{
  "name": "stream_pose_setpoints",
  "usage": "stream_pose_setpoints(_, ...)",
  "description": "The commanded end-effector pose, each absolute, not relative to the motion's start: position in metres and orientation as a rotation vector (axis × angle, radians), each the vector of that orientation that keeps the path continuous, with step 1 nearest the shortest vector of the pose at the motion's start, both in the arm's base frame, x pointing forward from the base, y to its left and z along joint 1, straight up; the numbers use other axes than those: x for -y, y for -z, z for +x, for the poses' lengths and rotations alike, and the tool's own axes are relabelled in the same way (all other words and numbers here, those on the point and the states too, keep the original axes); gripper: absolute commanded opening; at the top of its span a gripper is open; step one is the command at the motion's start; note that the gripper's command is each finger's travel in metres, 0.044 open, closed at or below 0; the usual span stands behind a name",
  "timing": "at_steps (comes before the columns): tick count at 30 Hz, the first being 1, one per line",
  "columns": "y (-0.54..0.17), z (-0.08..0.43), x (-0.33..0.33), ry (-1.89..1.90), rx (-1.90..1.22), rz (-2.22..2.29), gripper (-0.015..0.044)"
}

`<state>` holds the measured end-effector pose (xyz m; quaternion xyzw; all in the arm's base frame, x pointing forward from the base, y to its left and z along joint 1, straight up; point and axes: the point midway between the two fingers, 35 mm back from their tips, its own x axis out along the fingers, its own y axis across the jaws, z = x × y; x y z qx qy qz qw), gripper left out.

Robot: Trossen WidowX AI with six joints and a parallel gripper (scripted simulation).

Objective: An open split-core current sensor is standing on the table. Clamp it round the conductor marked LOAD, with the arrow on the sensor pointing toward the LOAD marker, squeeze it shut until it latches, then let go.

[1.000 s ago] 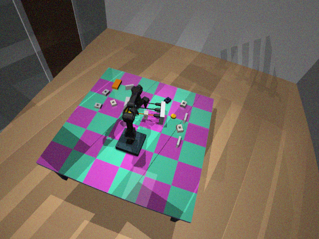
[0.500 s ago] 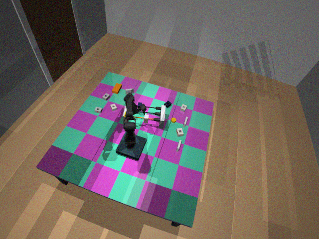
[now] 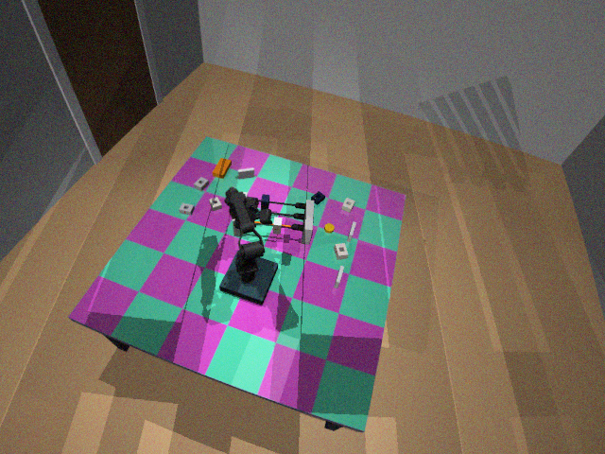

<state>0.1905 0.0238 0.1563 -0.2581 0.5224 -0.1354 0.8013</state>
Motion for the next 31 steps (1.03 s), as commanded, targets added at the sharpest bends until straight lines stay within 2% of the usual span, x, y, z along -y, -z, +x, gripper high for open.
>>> stream_pose_setpoints(1, -0.149, 0.172, -0.023, 0.525, -0.655, 0.015, 0.044)
stream_pose_setpoints(10, -0.148, 0.17, -0.024, 0.559, -0.55, 0.214, 0.044)
stream_pose_setpoints(11, -0.153, 0.181, -0.026, 0.467, -0.877, -0.246, 0.044)
stream_pose_setpoints(26, -0.153, 0.181, -0.026, 0.462, -0.886, -0.257, 0.044)
stream_pose_setpoints(30, -0.156, 0.188, -0.024, 0.353, -1.061, -0.461, 0.044)
stream_pose_setpoints(31, -0.152, 0.181, -0.024, 0.433, -0.942, -0.328, 0.044)
